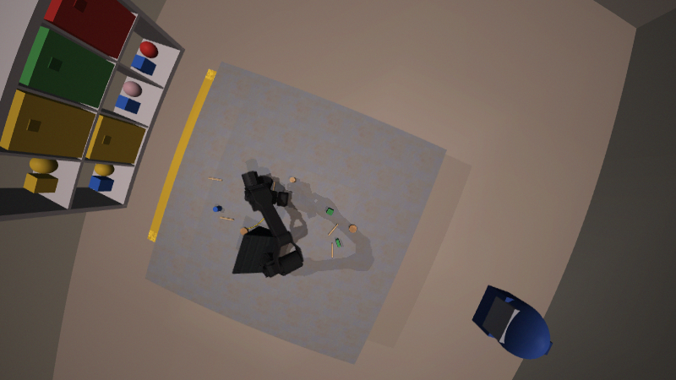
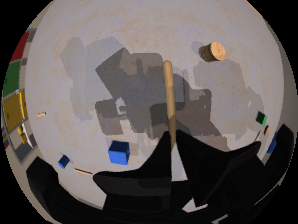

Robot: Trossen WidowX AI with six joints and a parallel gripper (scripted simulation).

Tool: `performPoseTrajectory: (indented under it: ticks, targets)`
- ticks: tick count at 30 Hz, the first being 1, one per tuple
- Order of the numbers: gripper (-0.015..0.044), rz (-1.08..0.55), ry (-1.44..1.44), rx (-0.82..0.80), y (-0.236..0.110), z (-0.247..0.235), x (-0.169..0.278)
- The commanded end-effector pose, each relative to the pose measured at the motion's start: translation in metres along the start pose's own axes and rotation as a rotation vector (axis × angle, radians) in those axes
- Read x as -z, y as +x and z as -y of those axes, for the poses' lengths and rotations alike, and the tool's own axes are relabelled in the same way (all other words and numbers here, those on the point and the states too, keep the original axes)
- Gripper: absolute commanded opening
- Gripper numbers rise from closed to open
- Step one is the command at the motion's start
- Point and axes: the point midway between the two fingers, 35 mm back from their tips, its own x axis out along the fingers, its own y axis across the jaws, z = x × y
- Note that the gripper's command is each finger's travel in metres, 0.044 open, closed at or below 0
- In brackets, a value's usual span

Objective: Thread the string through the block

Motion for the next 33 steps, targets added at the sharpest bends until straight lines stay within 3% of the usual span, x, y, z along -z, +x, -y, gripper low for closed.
performPoseTrajectory:
  ticks: [1, 33]
  targets:
    - [0.0000, 0.000, 0.005, 0.000, 0.000, -0.001, 0.000]
    - [0.0000, 0.012, 0.244, -0.009, -0.009, -0.040, -0.010]
